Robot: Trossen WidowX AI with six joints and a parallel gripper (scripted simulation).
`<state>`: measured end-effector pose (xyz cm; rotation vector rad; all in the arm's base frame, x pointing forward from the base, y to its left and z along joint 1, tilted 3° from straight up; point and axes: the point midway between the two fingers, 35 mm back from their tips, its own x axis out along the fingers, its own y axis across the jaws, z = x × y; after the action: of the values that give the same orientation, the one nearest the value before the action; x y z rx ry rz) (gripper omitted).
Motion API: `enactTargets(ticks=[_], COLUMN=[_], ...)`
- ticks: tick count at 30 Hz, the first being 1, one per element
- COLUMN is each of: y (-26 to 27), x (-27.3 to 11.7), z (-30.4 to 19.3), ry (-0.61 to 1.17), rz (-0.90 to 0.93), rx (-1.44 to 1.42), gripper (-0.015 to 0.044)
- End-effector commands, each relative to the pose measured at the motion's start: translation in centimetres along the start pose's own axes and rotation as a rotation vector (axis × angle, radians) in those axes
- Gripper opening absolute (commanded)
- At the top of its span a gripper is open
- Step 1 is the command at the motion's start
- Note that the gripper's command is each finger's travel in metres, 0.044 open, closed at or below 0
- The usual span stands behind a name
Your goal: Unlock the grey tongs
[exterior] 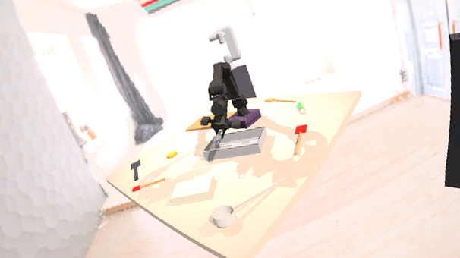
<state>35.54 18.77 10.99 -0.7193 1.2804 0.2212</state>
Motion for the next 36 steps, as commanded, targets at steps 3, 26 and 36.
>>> enactTargets(ticks=[3,26,36], y=[-0.1,-1.3,-7.2], x=[0.2,0.4,2.6], z=[-0.1,-0.4,-2.6], ry=[0.023,0.05,0.081], rz=[0.154,0.374,0.361], rx=[0.085,0.229,0.372], gripper=[-0.015,-0.015,-0.015])
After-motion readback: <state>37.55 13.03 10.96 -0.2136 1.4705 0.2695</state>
